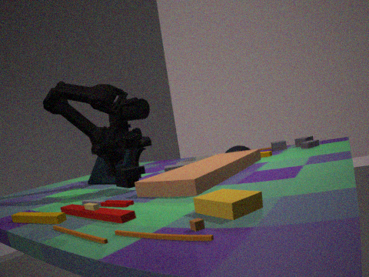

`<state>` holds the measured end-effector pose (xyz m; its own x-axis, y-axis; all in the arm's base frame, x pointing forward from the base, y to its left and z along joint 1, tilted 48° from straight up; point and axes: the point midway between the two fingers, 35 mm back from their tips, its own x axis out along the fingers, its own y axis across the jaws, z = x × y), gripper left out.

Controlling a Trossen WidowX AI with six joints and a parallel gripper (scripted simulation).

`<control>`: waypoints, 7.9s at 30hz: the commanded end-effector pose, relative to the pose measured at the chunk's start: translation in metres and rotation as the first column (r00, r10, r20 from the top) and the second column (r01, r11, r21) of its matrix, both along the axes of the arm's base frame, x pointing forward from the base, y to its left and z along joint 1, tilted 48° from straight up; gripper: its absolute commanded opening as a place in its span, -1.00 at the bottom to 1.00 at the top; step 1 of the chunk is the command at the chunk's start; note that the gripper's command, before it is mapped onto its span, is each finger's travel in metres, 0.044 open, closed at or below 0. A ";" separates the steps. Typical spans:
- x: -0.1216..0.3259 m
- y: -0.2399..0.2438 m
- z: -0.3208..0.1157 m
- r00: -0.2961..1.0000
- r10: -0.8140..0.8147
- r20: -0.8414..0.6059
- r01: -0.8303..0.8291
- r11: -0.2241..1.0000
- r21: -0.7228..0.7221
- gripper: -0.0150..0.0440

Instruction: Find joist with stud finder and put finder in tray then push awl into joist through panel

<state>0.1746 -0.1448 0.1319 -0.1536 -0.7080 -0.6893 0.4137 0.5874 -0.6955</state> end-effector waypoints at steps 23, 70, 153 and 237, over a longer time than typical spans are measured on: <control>0.021 0.037 -0.014 1.000 -0.001 0.012 0.001 1.000 -0.001 -0.49; 0.015 0.029 -0.006 0.993 0.052 0.110 -0.079 0.962 0.260 -0.49; 0.010 0.018 -0.003 0.951 0.093 0.293 -0.260 0.754 0.604 -0.49; 0.000 -0.009 0.023 0.933 0.077 0.351 -0.293 0.729 0.619 1.00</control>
